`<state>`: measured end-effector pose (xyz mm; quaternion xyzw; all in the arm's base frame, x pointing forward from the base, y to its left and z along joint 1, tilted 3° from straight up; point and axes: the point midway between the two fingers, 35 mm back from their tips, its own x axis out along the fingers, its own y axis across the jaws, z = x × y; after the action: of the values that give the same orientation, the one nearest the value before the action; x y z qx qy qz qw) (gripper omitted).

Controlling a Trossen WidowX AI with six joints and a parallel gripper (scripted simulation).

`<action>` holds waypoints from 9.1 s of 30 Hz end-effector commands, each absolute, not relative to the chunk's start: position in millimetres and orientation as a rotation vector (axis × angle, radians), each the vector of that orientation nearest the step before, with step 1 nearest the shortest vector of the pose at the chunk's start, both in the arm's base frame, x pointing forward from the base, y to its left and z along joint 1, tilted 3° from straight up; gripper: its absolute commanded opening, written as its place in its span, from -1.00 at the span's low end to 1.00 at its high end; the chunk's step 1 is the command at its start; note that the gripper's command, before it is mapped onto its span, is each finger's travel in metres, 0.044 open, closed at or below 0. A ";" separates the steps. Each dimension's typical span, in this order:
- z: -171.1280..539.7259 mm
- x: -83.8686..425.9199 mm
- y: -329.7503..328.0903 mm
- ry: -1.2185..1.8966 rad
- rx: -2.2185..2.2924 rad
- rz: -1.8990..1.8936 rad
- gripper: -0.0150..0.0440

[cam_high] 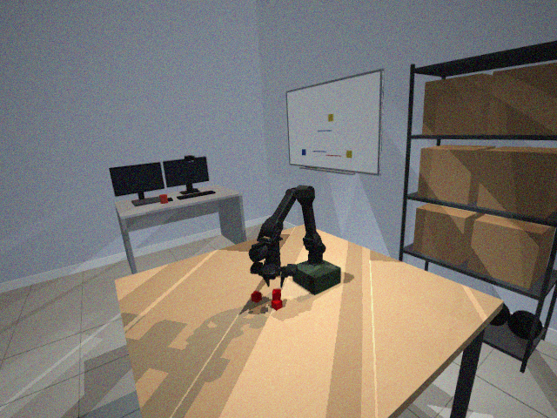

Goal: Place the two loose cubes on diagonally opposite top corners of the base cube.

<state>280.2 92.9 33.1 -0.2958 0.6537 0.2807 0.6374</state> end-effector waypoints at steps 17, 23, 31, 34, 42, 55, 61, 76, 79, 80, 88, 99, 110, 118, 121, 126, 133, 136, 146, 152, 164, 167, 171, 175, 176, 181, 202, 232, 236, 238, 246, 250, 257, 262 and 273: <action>60.6 321.0 45.9 1.553 0.280 -0.328 0.41; 69.4 330.7 29.1 1.483 0.574 -0.624 0.41; 75.9 337.2 16.1 1.404 0.790 -0.840 0.41; 75.9 337.2 16.1 1.404 0.790 -0.840 0.41; 39.1 338.4 15.0 1.404 0.790 -0.840 0.41; -1.4 336.2 13.7 1.404 0.790 -0.840 0.41; -2.5 336.2 13.6 1.404 0.790 -0.840 0.41; -26.8 336.1 12.9 1.404 0.790 -0.840 0.41; -31.6 335.8 12.7 1.404 0.790 -0.840 0.41; -33.0 335.7 12.7 1.404 0.790 -0.840 0.41; -34.0 335.6 12.6 1.404 0.790 -0.841 -0.04; -20.1 341.1 11.6 1.400 0.769 -0.812 -0.14; 13.6 343.9 13.7 1.401 0.777 -0.822 -0.14; 38.9 343.3 15.1 1.402 0.782 -0.829 -0.14; 48.5 342.5 15.6 1.403 0.784 -0.832 -0.14; 64.6 340.5 16.4 1.403 0.788 -0.837 -0.14; 75.8 338.5 17.3 1.406 0.785 -0.835 -0.14; 75.1 337.6 23.2 1.436 0.711 -0.761 -0.14; 72.2 332.1 48.6 1.532 0.390 -0.435 -0.14; 70.4 327.8 63.5 1.565 0.195 -0.237 -0.14; 66.9 317.3 92.4 1.576 -0.196 0.161 -0.14; 66.0 314.3 99.4 1.567 -0.294 0.261 -0.14; 64.9 310.0 108.7 1.548 -0.423 0.394 -0.14; 63.7 305.4 117.7 1.521 -0.552 0.526 -0.14; 63.4 304.2 119.9 1.513 -0.585 0.559 -0.14; 62.1 298.9 129.4 1.472 -0.723 0.701 -0.14; 31.6 296.6 128.1 1.467 -0.737 0.715 -0.14; 2.0 297.7 128.0 1.470 -0.729 0.708 -0.14; 2.0 297.7 128.0 1.470 -0.729 0.708 -0.14; 2.0 297.7 128.0 1.470 -0.729 0.708 -0.14; 0.6 297.7 128.0 1.470 -0.728 0.706 -0.14; 0.6 297.7 128.0 1.470 -0.728 0.706 -0.14; 0.6 297.7 128.0 1.470 -0.728 0.706 -0.14; 0.6 297.7 128.0 1.470 -0.728 0.706 0.04; 10.4 298.3 127.7 1.468 -0.734 0.706 0.20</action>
<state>296.9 126.9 3.3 -0.3202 0.6429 0.3079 0.6240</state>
